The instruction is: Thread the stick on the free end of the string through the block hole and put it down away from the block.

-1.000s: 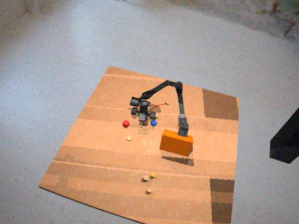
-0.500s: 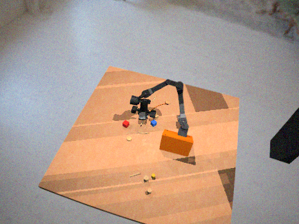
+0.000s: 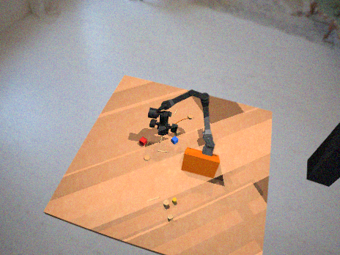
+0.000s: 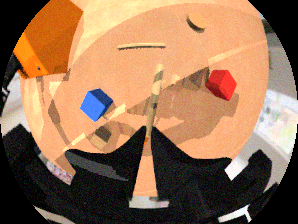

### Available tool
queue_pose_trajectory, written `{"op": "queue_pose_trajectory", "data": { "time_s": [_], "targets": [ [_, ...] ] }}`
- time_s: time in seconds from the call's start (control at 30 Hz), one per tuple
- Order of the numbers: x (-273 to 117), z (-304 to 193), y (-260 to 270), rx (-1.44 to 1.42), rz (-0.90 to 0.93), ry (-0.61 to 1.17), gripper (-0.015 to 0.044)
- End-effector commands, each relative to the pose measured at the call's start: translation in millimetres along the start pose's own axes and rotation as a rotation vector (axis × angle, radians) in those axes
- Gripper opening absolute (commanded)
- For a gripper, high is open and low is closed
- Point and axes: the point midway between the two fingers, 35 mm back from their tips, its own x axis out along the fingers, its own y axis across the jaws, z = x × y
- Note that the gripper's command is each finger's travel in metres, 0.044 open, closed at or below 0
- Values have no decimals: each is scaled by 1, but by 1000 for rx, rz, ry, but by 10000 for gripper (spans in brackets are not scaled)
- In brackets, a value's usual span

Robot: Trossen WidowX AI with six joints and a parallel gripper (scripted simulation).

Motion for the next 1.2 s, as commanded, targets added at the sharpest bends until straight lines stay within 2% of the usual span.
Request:
{"op": "queue_pose_trajectory", "data": {
  "time_s": [0.0, 1.17],
  "targets": [
    [-4, -2, 0, -3, -1, -16, 0],
    [-35, -26, 8, -4, 3, -140, 0]
  ]
}}
